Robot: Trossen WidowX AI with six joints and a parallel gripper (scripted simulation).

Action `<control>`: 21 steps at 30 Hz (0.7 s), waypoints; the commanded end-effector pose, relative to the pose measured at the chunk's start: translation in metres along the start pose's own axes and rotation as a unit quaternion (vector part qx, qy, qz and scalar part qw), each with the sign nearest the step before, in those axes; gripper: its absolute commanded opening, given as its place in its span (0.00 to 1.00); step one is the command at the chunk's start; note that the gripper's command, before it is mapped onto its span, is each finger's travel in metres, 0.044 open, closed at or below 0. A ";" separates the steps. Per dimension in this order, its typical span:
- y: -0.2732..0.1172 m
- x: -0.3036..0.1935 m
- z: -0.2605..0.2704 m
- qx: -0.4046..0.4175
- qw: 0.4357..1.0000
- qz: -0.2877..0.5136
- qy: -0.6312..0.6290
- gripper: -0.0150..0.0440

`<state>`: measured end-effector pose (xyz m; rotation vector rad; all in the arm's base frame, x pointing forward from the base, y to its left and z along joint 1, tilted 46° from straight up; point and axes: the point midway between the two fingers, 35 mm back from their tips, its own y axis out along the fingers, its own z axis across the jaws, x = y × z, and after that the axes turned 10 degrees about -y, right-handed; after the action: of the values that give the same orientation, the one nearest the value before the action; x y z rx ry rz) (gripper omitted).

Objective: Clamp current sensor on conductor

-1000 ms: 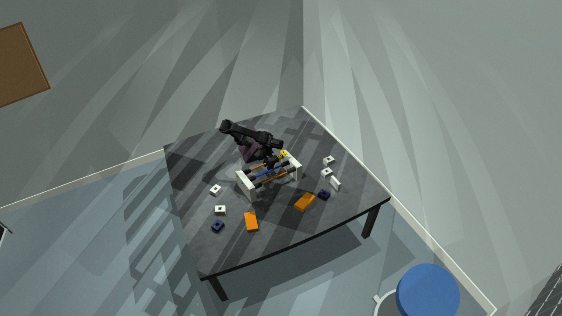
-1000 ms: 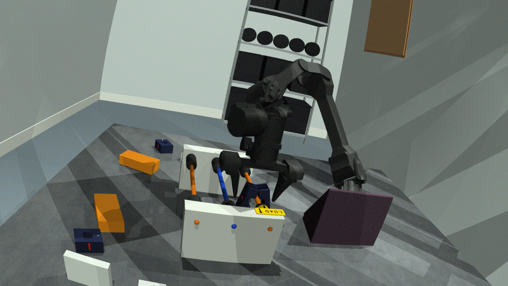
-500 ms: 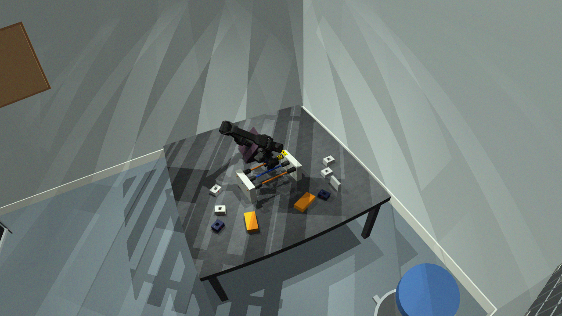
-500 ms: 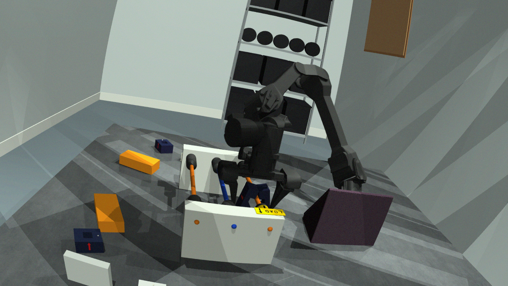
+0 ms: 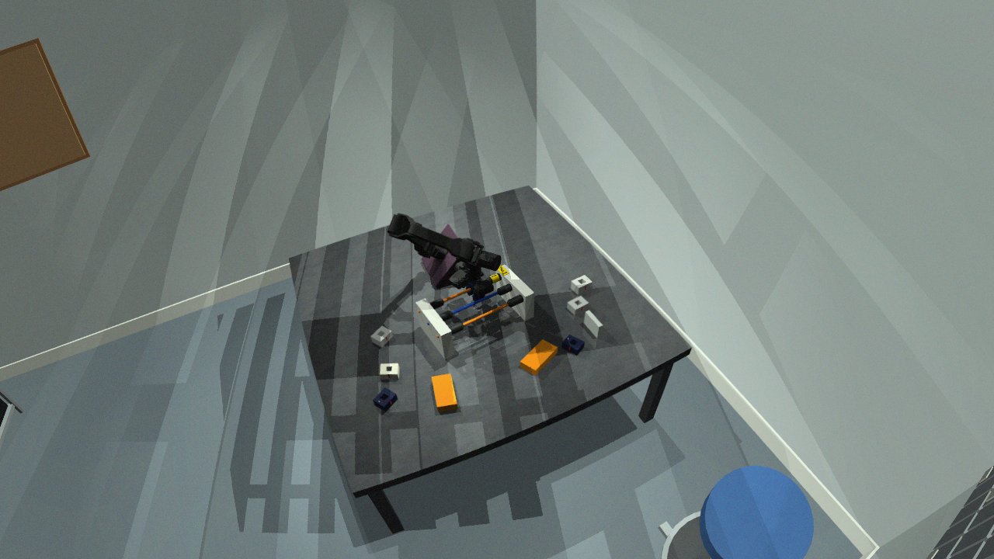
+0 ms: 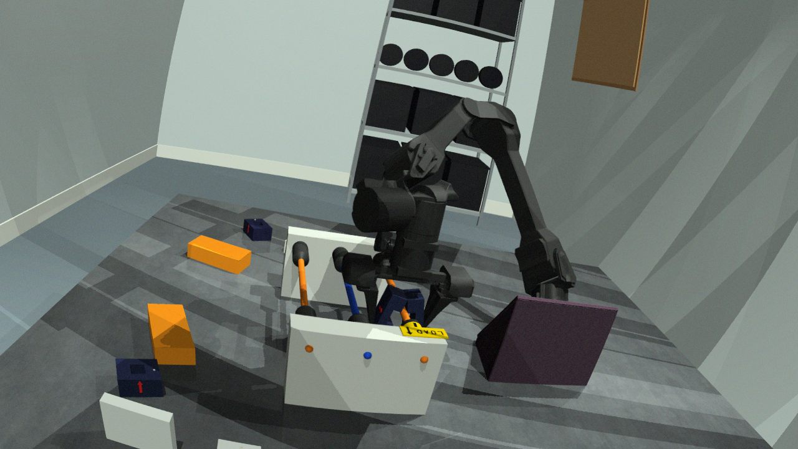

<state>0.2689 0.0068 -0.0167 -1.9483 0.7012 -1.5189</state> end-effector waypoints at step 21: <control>0.000 0.000 0.000 0.001 1.000 0.000 0.001 0.25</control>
<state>0.2689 0.0069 -0.0167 -1.9484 0.7007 -1.5185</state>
